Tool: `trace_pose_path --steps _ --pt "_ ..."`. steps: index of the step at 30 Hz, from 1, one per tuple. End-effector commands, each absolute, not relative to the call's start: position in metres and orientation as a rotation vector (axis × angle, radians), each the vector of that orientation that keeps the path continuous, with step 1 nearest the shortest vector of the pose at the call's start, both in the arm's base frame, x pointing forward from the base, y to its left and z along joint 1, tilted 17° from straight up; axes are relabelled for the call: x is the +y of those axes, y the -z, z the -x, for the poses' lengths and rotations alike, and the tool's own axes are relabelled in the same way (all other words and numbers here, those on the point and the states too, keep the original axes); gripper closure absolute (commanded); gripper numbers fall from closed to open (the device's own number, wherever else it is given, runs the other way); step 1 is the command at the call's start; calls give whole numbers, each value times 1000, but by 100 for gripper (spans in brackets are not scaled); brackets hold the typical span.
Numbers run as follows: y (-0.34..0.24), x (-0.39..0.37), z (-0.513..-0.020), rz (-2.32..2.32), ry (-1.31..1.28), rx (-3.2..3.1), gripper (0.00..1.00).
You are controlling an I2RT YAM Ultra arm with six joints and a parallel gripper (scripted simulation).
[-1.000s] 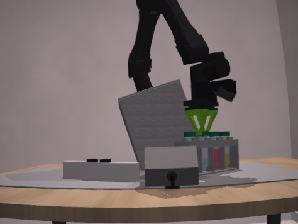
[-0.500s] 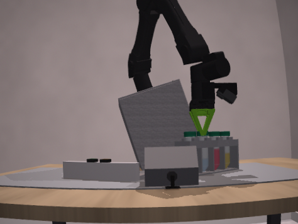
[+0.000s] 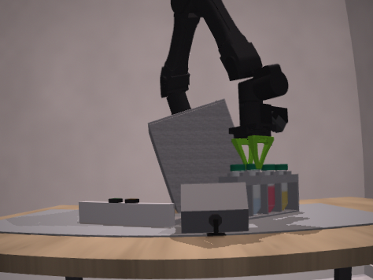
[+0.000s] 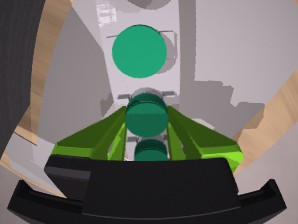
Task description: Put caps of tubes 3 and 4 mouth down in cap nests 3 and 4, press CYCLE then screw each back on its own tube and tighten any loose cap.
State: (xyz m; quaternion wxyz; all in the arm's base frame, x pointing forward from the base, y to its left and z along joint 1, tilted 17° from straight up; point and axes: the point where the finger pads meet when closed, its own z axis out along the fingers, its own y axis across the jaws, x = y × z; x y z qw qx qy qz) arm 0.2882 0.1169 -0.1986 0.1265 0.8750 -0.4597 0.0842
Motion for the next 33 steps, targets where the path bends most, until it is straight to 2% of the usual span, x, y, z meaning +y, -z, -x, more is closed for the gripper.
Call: trace_pose_path --steps 1,6,7,19,24,33 --pt "196 121 -294 -2631 -241 -1176 100" --pt "196 121 -294 -2631 -241 -1176 100" --pt "196 121 -294 -2631 -241 -1176 51" --pt "196 121 -294 -2631 -241 -1176 51" --pt "196 121 -294 -2366 -312 -1701 51" --pt "196 121 -294 -1994 -375 -2181 51"
